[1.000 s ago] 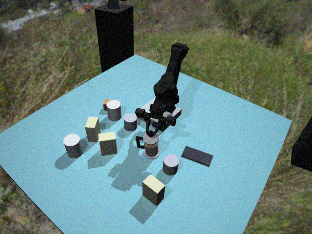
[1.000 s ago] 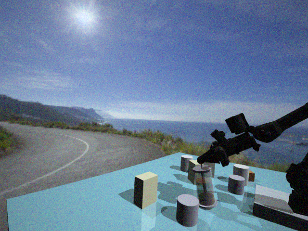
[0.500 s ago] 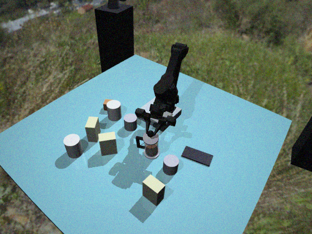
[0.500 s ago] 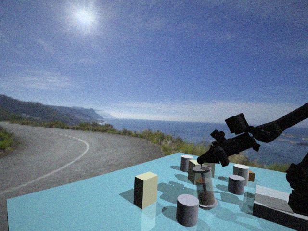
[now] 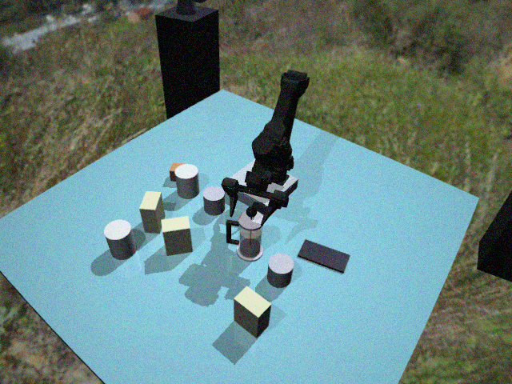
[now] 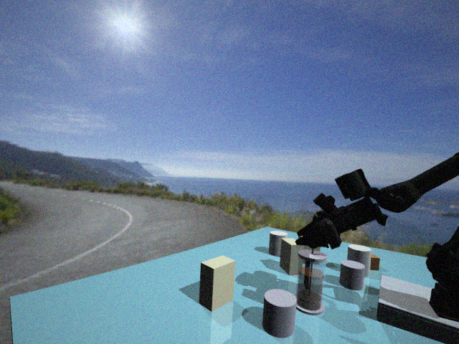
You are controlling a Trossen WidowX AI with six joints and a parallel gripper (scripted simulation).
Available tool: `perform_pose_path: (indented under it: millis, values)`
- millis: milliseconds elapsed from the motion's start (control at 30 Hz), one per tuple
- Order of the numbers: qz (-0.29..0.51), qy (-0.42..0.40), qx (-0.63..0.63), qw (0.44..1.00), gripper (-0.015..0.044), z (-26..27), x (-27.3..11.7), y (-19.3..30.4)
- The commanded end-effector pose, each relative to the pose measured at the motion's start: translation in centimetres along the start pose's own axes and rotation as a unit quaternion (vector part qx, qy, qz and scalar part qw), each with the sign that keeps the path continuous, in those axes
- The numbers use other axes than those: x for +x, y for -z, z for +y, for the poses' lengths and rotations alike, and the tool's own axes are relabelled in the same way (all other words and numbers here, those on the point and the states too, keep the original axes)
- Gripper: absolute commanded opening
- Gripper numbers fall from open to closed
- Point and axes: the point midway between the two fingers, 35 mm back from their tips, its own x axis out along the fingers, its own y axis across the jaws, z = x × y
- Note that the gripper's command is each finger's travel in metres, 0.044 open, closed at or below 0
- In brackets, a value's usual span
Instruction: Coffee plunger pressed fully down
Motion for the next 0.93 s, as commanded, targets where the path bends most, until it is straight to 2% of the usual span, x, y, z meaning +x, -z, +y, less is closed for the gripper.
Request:
perform_pose_path:
  millis: [0, 267, 900]
  values:
    - [0.000, -0.003, 0.001, 1.000, 0.0440, 0.1, -0.5, -0.5]
    - [0.010, -0.006, 0.002, 1.000, 0.0440, 0.0, -6.9, -5.0]
    - [0.010, -0.006, 0.002, 1.000, 0.0440, 0.0, -6.8, -4.7]
